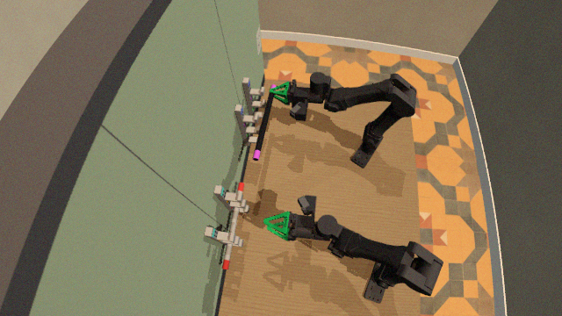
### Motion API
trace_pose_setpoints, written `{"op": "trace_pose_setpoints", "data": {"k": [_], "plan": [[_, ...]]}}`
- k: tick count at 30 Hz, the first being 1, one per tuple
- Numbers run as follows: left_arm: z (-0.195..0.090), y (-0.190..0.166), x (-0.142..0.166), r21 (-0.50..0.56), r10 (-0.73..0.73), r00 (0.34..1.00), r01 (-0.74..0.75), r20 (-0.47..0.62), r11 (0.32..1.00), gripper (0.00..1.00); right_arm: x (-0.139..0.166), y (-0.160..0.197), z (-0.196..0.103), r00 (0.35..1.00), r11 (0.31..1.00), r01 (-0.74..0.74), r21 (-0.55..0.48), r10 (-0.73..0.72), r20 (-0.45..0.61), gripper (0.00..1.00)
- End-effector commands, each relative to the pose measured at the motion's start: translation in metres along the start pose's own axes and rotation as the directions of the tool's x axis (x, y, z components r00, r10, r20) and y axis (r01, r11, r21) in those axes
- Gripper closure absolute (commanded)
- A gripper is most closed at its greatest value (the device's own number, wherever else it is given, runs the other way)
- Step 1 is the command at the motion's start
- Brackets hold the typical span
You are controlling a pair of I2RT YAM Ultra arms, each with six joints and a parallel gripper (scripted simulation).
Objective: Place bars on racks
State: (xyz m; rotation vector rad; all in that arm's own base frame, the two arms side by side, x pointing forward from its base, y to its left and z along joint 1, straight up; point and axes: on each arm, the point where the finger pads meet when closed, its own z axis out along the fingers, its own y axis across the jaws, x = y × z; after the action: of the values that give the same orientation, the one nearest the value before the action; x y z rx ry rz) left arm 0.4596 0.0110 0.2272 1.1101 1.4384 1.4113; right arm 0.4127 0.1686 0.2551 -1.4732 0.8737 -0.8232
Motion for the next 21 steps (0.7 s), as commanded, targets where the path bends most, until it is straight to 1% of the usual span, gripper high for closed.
{"op": "trace_pose_setpoints", "data": {"k": [1,15,21], "plan": [[-0.003,0.015,0.005,-0.04,-0.028,1.0,0.028,-0.001,0.999,0.0,0.001,-0.035,-0.003,1.0,0.997,-0.009,0.074,0.007,0.024,1.0],[-0.003,0.015,0.005,-0.04,-0.028,1.0,0.028,-0.001,0.999,0.0,0.033,-0.037,-0.002,1.0,0.997,-0.009,0.074,0.007,0.024,1.0],[-0.003,0.015,0.005,-0.04,-0.028,1.0,0.028,-0.001,0.999,0.0,0.033,-0.034,0.0,1.0,0.997,-0.009,0.074,0.008,0.024,1.0]]}}
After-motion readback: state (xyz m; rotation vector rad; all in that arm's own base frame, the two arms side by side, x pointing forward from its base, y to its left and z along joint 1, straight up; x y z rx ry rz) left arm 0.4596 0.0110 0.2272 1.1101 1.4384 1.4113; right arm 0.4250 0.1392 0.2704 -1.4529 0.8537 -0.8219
